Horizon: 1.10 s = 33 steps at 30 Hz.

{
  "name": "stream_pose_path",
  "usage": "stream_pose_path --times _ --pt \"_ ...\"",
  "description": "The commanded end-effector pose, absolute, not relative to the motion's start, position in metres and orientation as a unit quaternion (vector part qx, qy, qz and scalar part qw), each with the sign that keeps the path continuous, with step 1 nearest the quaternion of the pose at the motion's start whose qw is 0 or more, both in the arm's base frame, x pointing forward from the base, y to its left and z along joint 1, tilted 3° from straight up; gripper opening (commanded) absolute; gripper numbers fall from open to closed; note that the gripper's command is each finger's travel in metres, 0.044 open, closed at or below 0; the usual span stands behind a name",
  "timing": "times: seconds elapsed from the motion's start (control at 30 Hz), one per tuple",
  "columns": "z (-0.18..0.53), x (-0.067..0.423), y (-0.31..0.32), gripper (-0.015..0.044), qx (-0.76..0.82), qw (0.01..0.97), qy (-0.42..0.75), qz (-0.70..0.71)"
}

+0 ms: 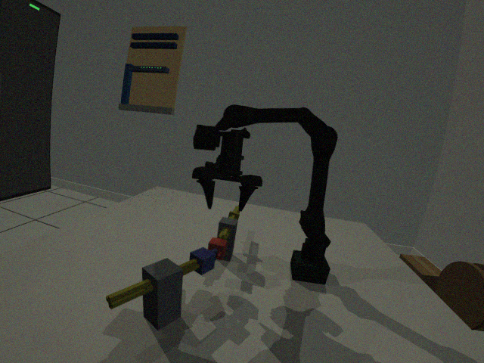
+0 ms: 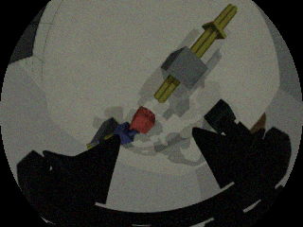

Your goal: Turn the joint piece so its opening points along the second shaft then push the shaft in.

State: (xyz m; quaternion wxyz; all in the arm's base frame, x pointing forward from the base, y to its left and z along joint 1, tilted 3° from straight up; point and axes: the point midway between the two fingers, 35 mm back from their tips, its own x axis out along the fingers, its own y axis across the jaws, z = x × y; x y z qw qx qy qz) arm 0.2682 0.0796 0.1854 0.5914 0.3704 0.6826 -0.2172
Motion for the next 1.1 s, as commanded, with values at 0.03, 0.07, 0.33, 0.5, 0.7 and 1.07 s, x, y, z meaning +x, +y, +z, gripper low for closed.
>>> stream_pose_path --times 0.03,0.07,0.33,0.5,0.7,1.07 --pt "0.181 0.269 0.071 0.044 0.43 0.553 0.671 -0.245" --pt "0.18 0.269 0.069 0.044 0.442 0.544 0.667 -0.252" --pt "0.171 0.269 0.053 0.044 0.538 0.464 0.636 -0.299" --pt "0.167 0.268 0.043 0.044 0.588 0.416 0.615 -0.322" --pt "0.166 0.268 0.039 0.044 0.609 0.392 0.604 -0.332" --pt "0.165 0.276 0.017 0.044 0.565 0.466 0.615 -0.292"
